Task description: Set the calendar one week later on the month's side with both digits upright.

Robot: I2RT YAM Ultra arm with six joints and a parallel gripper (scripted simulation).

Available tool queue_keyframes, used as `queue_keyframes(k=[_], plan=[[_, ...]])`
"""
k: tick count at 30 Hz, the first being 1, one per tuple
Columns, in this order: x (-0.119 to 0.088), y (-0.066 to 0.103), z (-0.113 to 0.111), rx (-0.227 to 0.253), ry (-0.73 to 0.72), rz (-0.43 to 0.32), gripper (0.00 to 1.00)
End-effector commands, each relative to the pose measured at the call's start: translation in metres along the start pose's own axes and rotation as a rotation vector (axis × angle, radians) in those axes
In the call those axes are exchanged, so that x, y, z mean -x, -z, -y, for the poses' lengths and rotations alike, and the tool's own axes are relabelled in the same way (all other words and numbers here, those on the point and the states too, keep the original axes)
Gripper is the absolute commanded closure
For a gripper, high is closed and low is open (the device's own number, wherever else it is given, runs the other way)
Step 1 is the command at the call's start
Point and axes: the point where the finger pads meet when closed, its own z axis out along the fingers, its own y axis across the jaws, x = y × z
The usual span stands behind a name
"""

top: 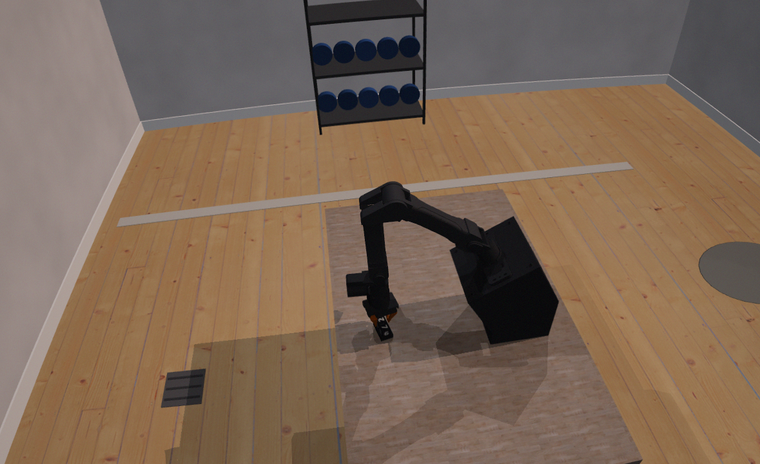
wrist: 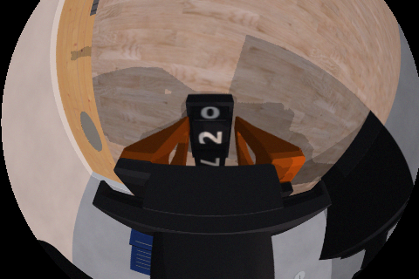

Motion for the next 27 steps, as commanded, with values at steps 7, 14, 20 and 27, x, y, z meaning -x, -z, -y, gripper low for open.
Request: queue_keyframes(k=[7,14,20,27], plan=[[0.0016,0.002,-0.004,0.011,0.0,0.007,0.55],[0.0016,0.002,-0.004,0.011,0.0,0.007,0.55],[0.0016,0.002,-0.004,0.011,0.0,0.007,0.55],[0.0016,0.002,-0.004,0.011,0.0,0.007,0.74]])
